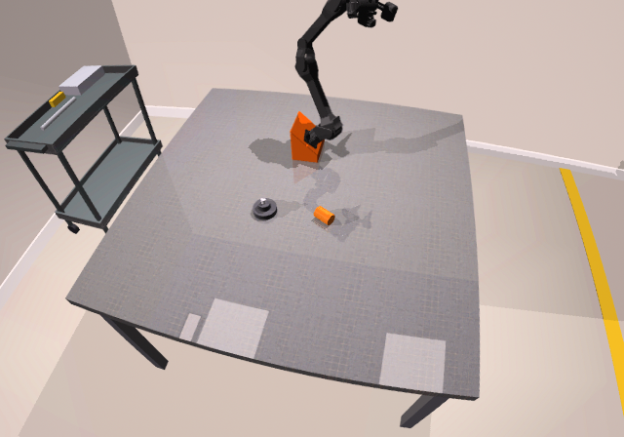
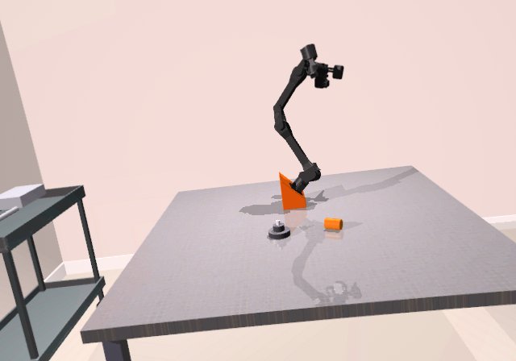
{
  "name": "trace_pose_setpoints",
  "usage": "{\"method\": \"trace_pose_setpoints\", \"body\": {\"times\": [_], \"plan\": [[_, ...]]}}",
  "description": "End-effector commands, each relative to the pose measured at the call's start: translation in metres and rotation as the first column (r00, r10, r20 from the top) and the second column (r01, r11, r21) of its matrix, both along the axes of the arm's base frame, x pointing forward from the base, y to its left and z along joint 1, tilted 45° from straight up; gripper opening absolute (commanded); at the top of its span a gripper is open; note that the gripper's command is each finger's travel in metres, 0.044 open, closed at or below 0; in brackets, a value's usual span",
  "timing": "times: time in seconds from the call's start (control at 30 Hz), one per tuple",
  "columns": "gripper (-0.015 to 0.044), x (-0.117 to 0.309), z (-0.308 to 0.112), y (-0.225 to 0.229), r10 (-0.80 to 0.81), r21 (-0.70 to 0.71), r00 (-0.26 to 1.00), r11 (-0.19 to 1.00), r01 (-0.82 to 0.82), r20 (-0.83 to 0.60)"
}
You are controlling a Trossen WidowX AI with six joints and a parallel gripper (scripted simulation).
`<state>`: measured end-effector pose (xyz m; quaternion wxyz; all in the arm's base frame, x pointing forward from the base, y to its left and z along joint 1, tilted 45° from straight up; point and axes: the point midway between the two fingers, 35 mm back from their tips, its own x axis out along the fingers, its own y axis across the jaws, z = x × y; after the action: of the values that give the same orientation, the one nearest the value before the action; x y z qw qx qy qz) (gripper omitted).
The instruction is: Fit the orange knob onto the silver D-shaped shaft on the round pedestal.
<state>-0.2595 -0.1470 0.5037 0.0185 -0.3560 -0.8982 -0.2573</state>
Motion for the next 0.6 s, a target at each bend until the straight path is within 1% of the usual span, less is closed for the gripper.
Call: {"method": "trace_pose_setpoints", "body": {"times": [0.0, 0.03, 0.07, 0.1, 0.13, 0.2, 0.27, 0.37, 0.43, 0.5, 0.57], "plan": [[0.0426, 0.002, 0.004, 0.006, -0.008, -0.01, 1.0, 1.0, 0.008, -0.016], [0.044, 0.009, 0.014, 0.022, -0.033, -0.041, 0.997, 0.999, 0.031, -0.063], [0.044, 0.021, 0.03, 0.049, -0.076, -0.101, 0.987, 0.993, 0.061, -0.144], [0.044, 0.029, 0.037, 0.067, -0.1, -0.187, 0.969, 0.981, 0.057, -0.226], [0.044, 0.031, 0.038, 0.071, -0.105, -0.204, 0.964, 0.977, 0.056, -0.243], [0.044, 0.046, 0.047, 0.098, -0.158, -0.332, 0.916, 0.943, 0.029, -0.369], [0.044, 0.063, 0.055, 0.127, -0.229, -0.45, 0.838, 0.893, -0.022, -0.495], [0.044, 0.099, 0.061, 0.175, -0.376, -0.578, 0.663, 0.809, -0.105, -0.647], [0.044, 0.128, 0.061, 0.206, -0.477, -0.629, 0.507, 0.756, -0.179, -0.718], [0.044, 0.158, 0.061, 0.233, -0.564, -0.647, 0.322, 0.705, -0.291, -0.76], [0.044, 0.188, 0.058, 0.256, -0.637, -0.621, 0.118, 0.665, -0.415, -0.761]]}}
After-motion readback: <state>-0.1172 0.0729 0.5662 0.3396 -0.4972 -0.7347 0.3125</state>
